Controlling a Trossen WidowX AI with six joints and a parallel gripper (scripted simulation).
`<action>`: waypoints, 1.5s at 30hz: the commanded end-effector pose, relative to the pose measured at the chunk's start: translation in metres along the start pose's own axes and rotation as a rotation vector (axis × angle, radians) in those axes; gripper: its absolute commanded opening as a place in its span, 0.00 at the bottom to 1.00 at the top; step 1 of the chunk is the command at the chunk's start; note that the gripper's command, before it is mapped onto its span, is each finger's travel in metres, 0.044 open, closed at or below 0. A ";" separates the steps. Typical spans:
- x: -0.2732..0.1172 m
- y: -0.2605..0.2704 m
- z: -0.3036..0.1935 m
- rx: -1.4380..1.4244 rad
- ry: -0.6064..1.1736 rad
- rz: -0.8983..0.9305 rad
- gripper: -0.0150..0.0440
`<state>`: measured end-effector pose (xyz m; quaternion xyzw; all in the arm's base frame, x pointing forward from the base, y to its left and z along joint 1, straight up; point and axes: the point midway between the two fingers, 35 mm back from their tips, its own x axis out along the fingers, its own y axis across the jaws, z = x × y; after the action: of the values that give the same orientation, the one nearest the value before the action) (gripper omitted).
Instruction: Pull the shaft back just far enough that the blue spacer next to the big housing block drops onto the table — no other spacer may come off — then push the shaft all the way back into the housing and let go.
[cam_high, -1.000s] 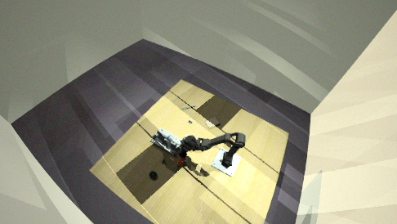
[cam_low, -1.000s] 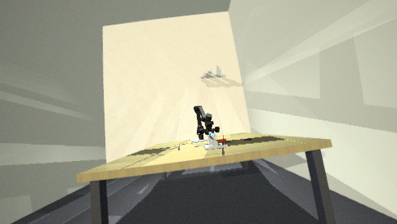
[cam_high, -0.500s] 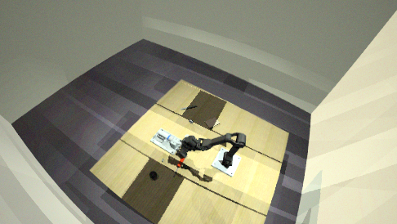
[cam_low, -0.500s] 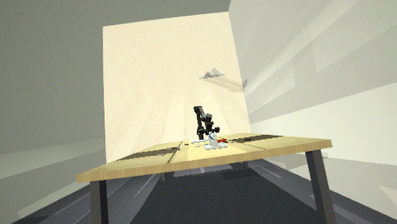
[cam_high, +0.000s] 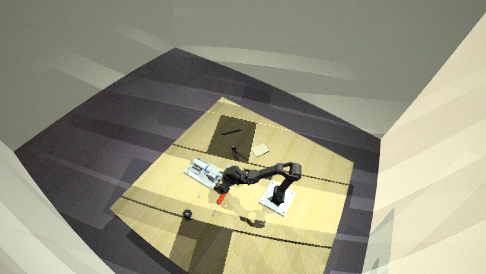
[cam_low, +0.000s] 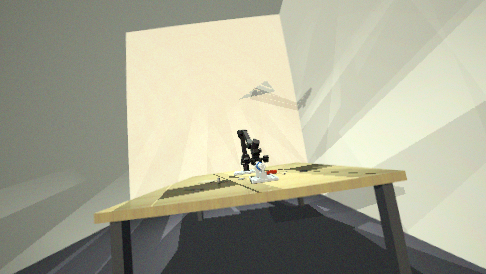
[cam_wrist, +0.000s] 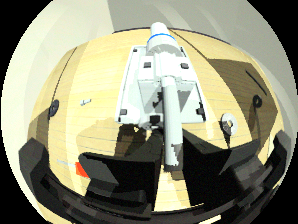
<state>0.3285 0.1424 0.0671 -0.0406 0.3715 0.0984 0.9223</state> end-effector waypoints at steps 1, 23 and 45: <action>-0.001 0.000 -0.001 0.006 0.000 -0.003 0.25; -0.003 0.000 -0.003 0.006 0.000 -0.003 0.25; -0.004 0.000 -0.004 0.006 0.000 -0.003 0.25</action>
<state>0.3230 0.1413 0.0669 -0.0406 0.3718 0.0983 0.9222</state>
